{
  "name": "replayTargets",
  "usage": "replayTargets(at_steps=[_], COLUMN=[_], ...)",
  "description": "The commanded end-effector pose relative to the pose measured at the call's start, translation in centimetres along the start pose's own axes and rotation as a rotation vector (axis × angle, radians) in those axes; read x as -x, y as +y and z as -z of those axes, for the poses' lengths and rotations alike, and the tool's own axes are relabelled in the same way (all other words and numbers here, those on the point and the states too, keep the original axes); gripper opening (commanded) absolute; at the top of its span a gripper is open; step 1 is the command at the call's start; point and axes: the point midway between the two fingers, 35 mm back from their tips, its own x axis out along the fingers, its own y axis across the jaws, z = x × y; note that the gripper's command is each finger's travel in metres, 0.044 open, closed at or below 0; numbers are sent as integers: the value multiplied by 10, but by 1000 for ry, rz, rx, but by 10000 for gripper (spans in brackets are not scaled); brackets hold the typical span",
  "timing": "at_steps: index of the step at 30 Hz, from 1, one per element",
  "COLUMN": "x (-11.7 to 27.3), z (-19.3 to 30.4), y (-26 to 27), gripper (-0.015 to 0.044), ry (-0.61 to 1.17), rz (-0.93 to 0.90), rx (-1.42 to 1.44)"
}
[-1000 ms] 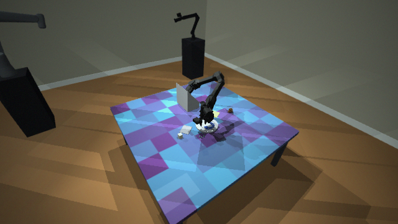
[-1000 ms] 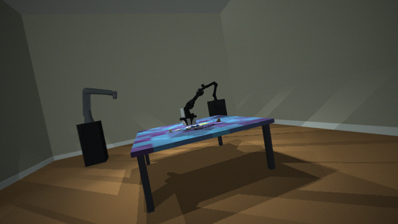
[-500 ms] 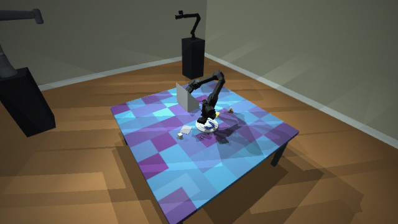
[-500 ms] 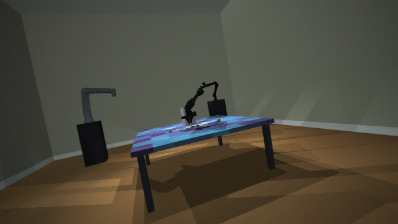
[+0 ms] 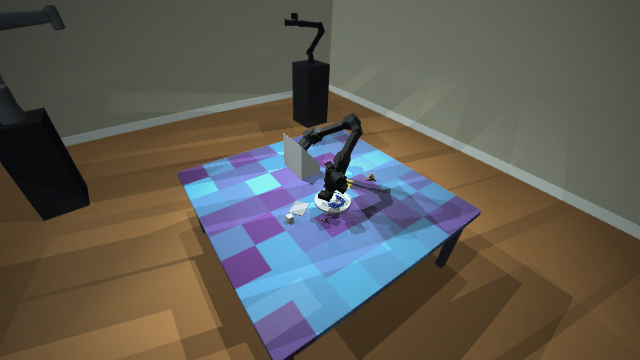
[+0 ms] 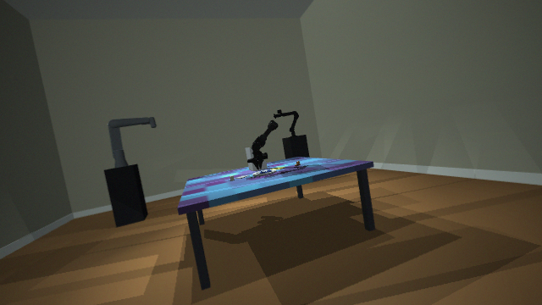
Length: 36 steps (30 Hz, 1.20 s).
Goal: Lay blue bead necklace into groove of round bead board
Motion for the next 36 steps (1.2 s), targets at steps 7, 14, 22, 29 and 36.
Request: replayTargets(at_steps=[7, 14, 22, 29, 36], x=[-16, -27, -25, -25, -25], z=[1, 3, 1, 1, 1], y=[1, 2, 1, 1, 1], gripper=[120, 120, 93, 47, 0], ry=[5, 8, 7, 7, 7], rz=[-5, -7, 1, 1, 1], rx=[-7, -9, -1, -1, -1])
